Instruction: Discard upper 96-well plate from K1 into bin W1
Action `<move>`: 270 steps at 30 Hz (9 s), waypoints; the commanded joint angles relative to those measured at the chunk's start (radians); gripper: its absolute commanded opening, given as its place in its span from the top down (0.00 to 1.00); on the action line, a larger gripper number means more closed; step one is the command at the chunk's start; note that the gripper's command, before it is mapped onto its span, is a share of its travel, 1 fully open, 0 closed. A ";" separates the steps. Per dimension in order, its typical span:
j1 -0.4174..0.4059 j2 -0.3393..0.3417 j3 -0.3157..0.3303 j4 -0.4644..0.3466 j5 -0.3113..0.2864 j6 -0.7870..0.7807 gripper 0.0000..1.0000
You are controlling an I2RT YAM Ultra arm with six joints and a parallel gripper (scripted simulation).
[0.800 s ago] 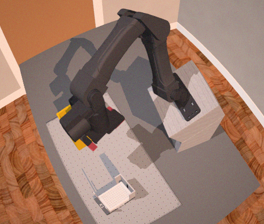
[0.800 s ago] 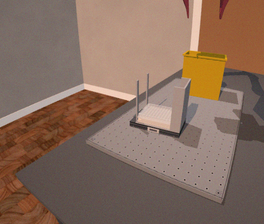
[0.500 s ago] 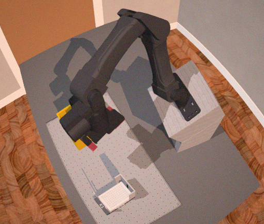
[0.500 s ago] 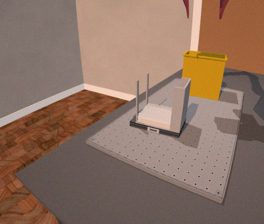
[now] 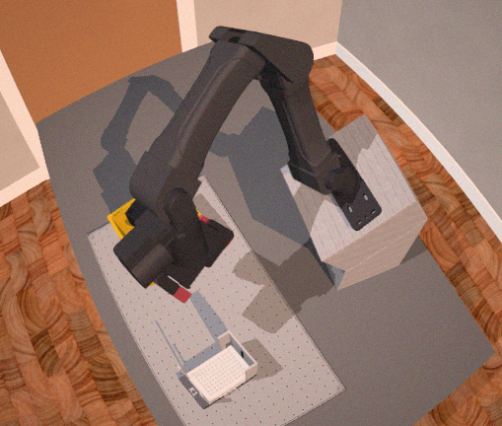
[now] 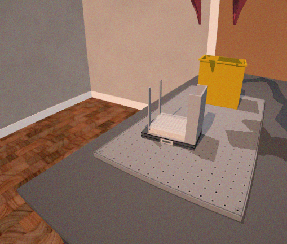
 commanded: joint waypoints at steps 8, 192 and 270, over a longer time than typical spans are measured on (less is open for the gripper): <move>0.080 0.155 0.085 0.106 0.050 -0.312 0.00; 0.084 0.853 0.133 0.773 0.050 -1.181 0.00; 0.061 0.973 0.174 0.859 0.044 -1.213 1.00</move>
